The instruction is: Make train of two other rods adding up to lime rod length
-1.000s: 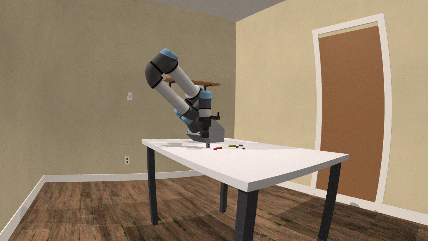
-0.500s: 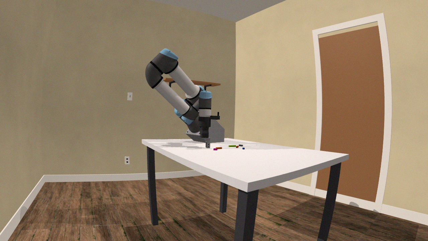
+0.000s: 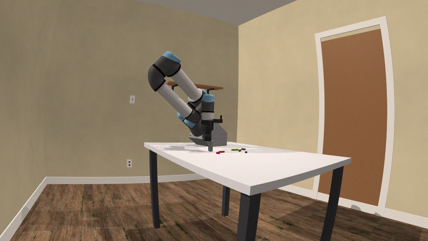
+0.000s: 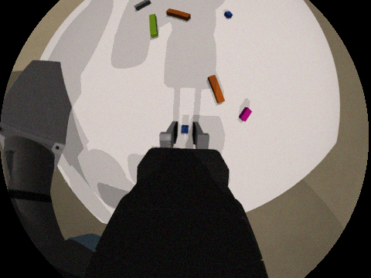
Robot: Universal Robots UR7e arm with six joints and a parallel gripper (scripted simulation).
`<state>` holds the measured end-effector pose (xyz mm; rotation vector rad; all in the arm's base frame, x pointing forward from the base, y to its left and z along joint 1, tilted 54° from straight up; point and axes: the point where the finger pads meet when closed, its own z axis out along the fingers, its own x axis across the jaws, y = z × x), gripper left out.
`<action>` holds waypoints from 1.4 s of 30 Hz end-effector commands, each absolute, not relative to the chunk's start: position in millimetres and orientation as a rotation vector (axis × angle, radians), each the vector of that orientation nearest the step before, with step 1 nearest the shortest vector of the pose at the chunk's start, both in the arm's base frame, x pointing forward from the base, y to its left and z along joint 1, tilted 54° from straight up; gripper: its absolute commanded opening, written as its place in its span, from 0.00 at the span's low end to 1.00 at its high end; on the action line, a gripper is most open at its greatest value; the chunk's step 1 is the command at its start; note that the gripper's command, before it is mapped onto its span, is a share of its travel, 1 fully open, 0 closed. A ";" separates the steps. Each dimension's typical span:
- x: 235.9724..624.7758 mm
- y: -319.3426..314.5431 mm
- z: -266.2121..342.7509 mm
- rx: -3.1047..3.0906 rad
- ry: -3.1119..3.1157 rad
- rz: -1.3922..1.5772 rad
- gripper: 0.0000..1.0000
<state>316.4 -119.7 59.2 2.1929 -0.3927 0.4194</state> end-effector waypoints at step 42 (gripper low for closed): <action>304.6 -60.5 102.9 2.193 -0.393 0.420 0.54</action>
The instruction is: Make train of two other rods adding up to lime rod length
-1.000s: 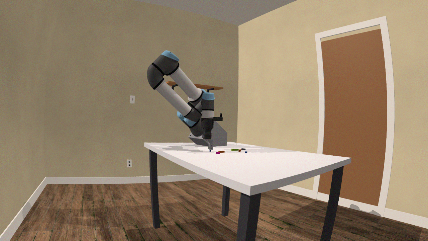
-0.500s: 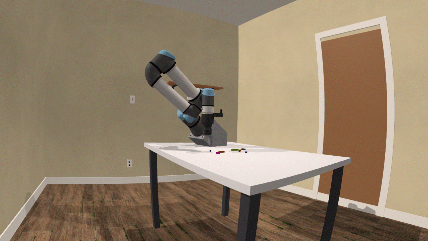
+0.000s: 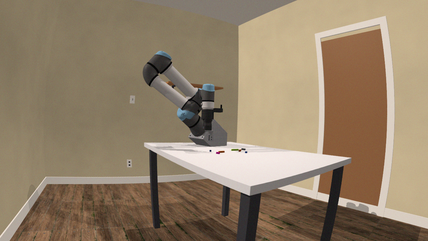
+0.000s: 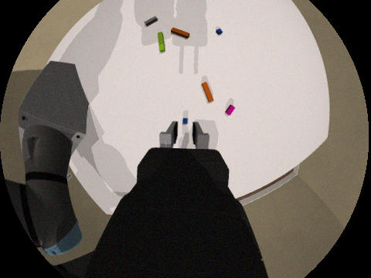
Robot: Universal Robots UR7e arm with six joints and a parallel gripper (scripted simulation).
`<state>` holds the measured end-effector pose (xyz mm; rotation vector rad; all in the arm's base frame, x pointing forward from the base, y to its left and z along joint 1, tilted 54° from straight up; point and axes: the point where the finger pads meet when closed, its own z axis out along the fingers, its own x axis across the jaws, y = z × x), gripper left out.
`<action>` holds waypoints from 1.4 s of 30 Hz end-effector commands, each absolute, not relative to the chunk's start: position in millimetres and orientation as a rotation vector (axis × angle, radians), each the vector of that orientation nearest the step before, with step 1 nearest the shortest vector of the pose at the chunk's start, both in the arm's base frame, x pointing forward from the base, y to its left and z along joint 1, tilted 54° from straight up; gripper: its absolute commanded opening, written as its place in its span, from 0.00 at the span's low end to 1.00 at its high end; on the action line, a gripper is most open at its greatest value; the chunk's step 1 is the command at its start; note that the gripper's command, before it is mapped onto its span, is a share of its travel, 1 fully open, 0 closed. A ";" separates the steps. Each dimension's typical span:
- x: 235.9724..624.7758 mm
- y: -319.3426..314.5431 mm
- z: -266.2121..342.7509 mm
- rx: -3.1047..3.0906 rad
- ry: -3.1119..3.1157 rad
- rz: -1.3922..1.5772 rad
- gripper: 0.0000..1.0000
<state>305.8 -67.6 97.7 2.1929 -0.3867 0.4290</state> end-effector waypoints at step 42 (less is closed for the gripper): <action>302.4 -49.6 110.9 2.193 -0.393 0.420 1.00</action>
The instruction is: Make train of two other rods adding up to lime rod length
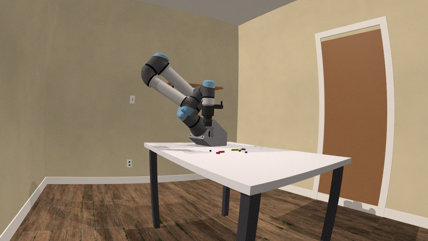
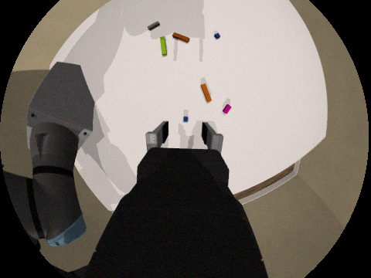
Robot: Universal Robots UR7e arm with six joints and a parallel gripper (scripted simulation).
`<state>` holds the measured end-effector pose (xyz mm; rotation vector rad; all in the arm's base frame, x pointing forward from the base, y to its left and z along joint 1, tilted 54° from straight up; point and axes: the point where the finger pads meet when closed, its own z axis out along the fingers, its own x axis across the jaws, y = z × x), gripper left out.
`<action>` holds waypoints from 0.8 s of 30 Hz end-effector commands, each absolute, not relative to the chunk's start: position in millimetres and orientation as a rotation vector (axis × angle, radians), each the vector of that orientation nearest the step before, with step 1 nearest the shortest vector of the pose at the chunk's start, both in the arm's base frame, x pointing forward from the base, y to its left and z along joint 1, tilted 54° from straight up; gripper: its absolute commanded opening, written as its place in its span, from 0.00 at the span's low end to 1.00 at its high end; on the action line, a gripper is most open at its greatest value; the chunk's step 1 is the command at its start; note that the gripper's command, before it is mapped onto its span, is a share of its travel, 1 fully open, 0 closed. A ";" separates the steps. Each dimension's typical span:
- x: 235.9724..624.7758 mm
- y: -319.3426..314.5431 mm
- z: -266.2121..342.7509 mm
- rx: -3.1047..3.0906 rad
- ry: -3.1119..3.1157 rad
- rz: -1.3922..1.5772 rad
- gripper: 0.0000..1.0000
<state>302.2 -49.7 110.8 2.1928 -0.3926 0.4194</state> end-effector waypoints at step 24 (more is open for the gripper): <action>368.9 -35.9 75.1 2.201 0.063 0.192 1.00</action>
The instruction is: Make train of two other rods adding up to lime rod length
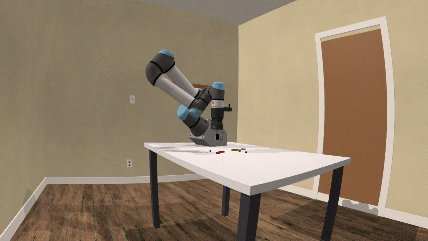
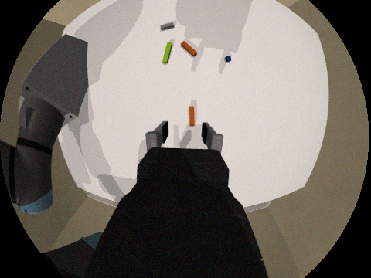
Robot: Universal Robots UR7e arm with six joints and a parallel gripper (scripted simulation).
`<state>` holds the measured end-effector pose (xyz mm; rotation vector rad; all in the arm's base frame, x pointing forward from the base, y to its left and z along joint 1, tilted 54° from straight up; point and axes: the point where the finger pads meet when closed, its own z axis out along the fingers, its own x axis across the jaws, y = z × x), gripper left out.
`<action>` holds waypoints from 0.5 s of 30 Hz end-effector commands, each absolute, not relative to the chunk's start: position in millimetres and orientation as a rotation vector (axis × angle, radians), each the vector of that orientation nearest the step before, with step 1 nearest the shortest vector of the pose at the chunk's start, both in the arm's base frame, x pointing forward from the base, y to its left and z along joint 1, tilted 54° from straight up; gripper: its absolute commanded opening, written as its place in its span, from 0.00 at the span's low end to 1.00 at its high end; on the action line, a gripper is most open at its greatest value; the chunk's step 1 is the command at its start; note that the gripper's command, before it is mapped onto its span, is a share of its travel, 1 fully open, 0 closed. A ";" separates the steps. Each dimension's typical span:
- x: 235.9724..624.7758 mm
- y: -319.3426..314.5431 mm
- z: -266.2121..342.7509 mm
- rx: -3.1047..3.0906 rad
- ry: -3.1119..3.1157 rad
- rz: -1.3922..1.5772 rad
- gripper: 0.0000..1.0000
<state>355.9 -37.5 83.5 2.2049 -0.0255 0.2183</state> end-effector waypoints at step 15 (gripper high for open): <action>369.0 -35.9 75.0 2.201 0.064 0.192 0.54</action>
